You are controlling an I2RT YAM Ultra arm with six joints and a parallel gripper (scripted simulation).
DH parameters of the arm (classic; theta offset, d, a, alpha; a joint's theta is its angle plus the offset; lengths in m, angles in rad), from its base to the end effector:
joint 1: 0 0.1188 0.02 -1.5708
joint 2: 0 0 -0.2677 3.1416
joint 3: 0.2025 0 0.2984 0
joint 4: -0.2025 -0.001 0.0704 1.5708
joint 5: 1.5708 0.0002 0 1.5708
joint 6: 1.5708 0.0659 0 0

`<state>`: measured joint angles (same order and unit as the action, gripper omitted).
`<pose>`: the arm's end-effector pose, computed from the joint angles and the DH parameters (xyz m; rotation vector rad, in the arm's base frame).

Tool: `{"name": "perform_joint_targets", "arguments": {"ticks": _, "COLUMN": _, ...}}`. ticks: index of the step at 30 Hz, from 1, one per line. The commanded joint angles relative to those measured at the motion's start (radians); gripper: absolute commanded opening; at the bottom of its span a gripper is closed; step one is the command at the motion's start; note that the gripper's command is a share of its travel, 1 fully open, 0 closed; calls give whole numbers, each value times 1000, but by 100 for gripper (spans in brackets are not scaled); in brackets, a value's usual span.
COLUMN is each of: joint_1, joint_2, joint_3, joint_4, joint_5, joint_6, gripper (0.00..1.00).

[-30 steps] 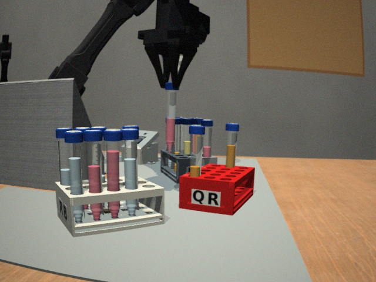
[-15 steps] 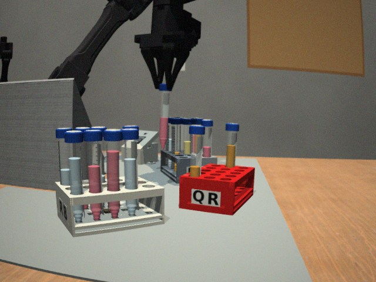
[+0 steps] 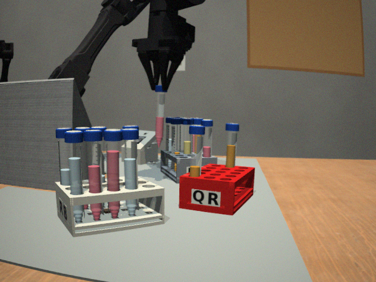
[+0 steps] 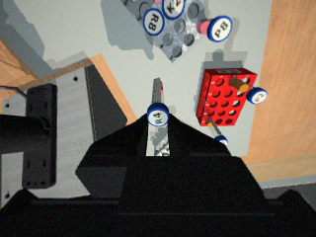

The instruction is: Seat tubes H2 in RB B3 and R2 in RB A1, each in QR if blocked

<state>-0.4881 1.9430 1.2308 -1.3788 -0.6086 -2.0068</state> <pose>0.2970 -0.1139 0.1147 -1.6210 2.0212 0.9092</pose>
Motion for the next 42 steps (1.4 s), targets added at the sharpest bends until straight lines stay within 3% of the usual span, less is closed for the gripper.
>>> {"name": "perform_joint_targets", "arguments": {"ticks": 1, "joint_1": 8, "joint_2": -56, "joint_3": -26, "joint_4": -33, "joint_5": -27, "joint_6": 24, "gripper": 0}}
{"name": "perform_joint_targets", "arguments": {"ticks": 10, "joint_1": 32, "joint_2": -129, "joint_3": -62, "joint_4": -54, "joint_5": -38, "joint_6": 50, "gripper": 0}}
{"name": "perform_joint_targets", "arguments": {"ticks": 11, "joint_1": 36, "joint_2": -131, "joint_3": -18, "joint_4": -54, "joint_5": -41, "joint_6": 54, "gripper": 0}}
{"name": "perform_joint_targets", "arguments": {"ticks": 15, "joint_1": 53, "joint_2": -88, "joint_3": 4, "joint_4": -57, "joint_5": -49, "joint_6": 74, "gripper": 0}}
{"name": "perform_joint_targets", "arguments": {"ticks": 24, "joint_1": 62, "joint_2": -95, "joint_3": 43, "joint_4": -60, "joint_5": -62, "joint_6": 106, "gripper": 0}}
{"name": "perform_joint_targets", "arguments": {"ticks": 38, "joint_1": 132, "joint_2": -37, "joint_3": 124, "joint_4": -67, "joint_5": -84, "joint_6": 168, "gripper": 0}}
{"name": "perform_joint_targets", "arguments": {"ticks": 42, "joint_1": 128, "joint_2": -51, "joint_3": 111, "joint_4": -56, "joint_5": -77, "joint_6": 165, "gripper": 0}}
